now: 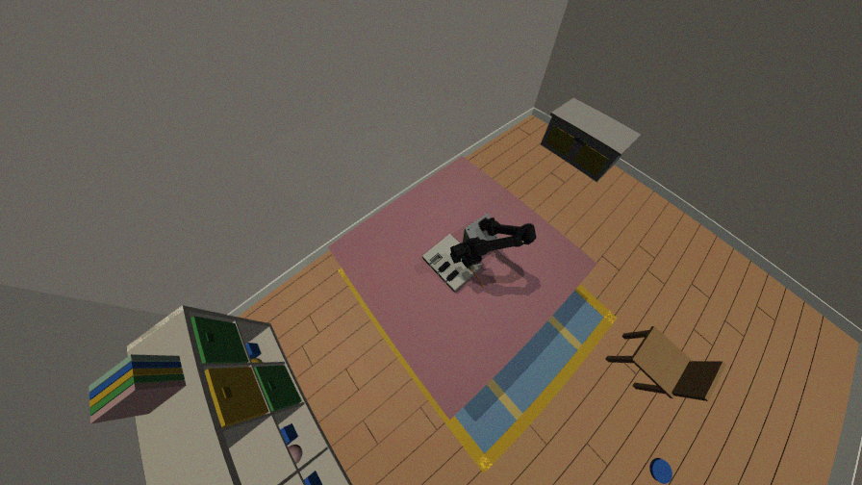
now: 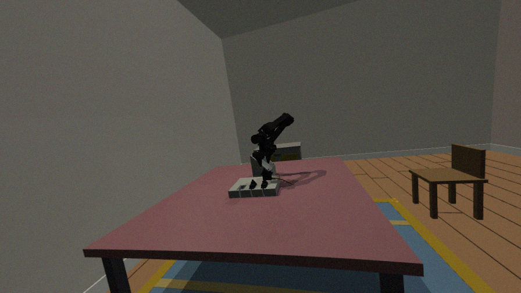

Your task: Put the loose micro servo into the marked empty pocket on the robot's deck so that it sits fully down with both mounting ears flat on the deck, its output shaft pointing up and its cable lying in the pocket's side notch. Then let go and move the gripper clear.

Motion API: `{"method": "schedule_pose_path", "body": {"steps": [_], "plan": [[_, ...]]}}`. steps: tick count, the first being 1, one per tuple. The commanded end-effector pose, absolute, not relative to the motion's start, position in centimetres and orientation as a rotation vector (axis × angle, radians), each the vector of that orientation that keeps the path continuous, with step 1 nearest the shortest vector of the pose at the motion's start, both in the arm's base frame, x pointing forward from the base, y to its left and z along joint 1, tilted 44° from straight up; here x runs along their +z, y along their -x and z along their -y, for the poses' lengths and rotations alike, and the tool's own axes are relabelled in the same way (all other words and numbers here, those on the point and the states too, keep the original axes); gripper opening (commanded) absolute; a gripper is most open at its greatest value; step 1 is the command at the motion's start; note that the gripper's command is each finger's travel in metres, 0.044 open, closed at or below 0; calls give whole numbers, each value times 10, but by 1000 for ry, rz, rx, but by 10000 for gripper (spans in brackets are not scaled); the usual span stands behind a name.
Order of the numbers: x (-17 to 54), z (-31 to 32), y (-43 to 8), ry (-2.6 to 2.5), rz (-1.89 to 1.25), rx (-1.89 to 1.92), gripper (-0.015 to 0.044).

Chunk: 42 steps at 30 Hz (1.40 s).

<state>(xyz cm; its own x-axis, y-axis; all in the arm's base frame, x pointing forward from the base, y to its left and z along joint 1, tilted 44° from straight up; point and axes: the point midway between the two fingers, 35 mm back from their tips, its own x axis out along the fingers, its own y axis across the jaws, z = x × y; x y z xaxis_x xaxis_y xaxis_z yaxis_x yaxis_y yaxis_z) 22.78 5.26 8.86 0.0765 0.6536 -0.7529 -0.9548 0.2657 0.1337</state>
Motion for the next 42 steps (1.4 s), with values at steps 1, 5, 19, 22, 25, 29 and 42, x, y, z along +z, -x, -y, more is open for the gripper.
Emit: {"method": "schedule_pose_path", "body": {"steps": [1,5,19,22,25,29,42], "plan": [[88,-65,-221,536,-720,1357,440],[87,-73,-216,601,-640,1422,440],[69,-91,-217,603,-635,1426,440],[68,-91,-217,603,-635,1426,440],[67,-93,-217,603,-635,1426,440],[63,-97,-217,603,-635,1426,440],[54,-105,-218,603,-634,1426,335]]}}
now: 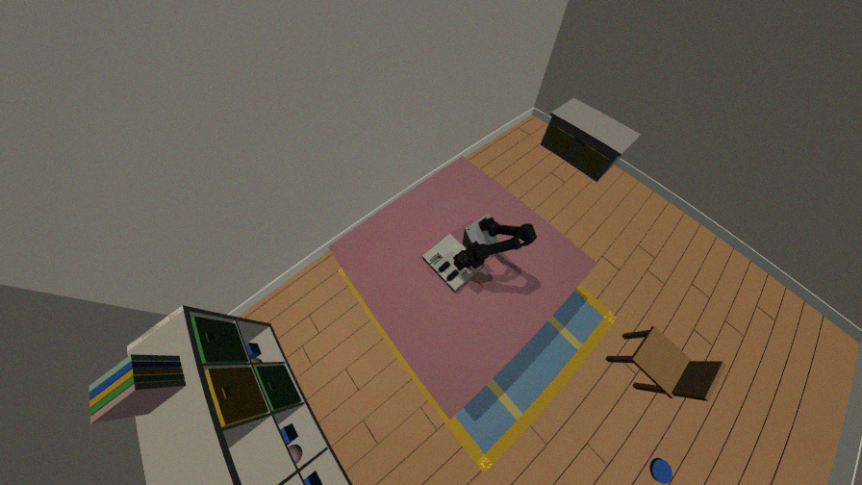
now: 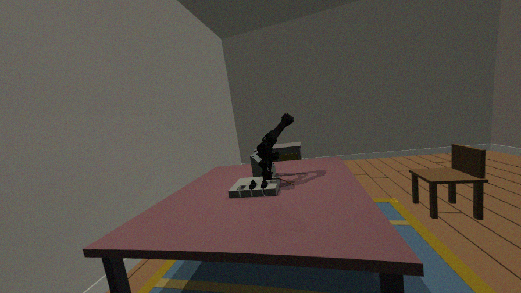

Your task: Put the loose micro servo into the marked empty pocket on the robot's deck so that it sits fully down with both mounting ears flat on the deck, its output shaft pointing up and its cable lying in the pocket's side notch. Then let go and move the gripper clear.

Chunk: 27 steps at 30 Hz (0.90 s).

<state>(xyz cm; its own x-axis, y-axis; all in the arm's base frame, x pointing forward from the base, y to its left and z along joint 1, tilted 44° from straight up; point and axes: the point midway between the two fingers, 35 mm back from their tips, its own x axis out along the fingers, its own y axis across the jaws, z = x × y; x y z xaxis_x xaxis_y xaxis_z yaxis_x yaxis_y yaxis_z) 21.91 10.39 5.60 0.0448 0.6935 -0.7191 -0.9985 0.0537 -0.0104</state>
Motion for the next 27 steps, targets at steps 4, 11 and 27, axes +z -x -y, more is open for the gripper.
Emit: {"method": "schedule_pose_path", "body": {"steps": [4,11,27], "plan": [[54,-105,-218,603,-634,1426,230],[54,-105,-218,603,-634,1426,105],[72,-81,-207,603,-636,1426,0]]}}
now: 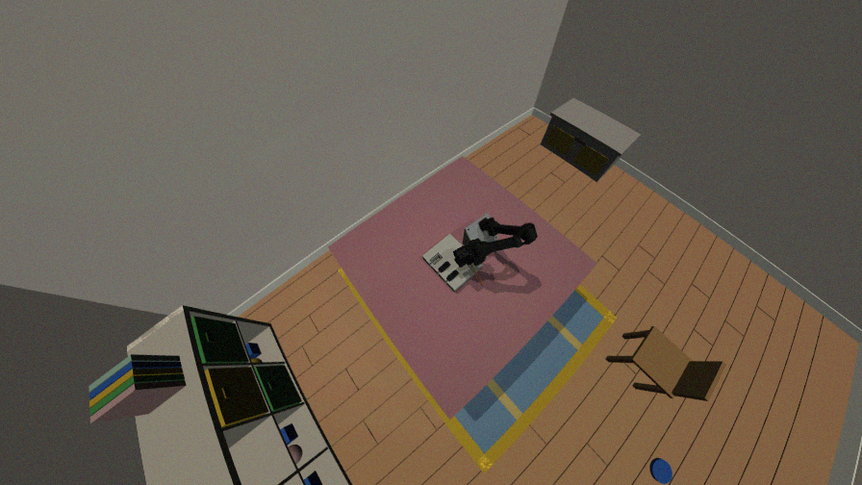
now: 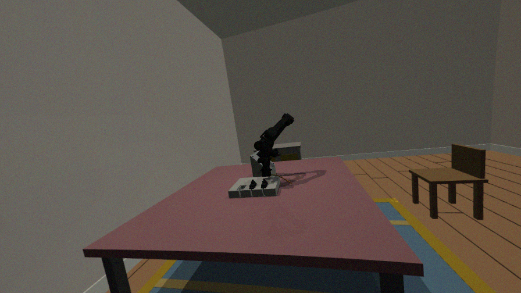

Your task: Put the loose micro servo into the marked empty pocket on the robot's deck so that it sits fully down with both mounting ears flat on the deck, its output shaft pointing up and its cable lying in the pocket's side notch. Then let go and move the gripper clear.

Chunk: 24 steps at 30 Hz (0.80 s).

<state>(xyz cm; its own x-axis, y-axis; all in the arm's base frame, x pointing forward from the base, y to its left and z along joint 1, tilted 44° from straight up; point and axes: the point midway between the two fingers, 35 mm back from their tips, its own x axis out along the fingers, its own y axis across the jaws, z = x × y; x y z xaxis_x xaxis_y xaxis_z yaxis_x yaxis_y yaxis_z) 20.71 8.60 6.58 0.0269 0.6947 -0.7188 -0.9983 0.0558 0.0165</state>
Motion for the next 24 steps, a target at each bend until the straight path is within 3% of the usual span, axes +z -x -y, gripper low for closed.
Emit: {"method": "schedule_pose_path", "body": {"steps": [1,24], "plan": [[72,-81,-206,603,-636,1426,0],[73,-80,-237,605,-635,1425,0]]}}
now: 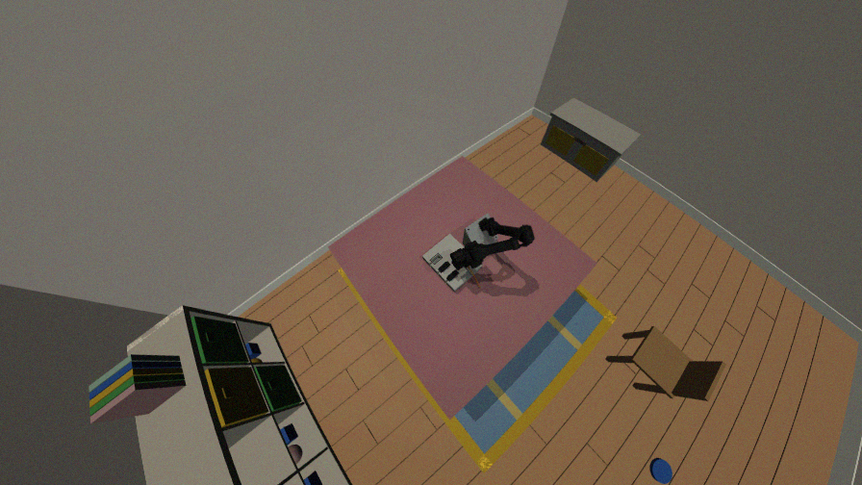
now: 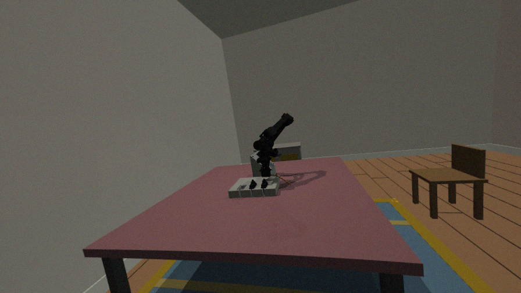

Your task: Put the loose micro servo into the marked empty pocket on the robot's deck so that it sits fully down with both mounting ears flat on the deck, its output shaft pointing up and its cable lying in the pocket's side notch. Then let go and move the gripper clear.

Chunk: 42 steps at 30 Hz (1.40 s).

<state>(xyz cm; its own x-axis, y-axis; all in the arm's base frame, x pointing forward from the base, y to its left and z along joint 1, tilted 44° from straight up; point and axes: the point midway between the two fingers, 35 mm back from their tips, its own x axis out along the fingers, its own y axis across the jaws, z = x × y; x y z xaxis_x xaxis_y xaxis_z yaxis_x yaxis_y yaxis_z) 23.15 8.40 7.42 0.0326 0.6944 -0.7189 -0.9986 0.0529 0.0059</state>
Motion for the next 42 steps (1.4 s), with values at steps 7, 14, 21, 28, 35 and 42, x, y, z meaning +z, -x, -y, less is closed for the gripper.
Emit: {"method": "schedule_pose_path", "body": {"steps": [7,14,21,28,35,42], "plan": [[53,-59,-240,607,-636,1424,0],[32,-37,-243,608,-638,1424,0],[10,-14,-245,610,-639,1423,0],[-12,9,-248,612,-641,1422,0],[-34,33,-251,614,-640,1422,0],[-36,35,-251,600,-652,1415,0]]}}
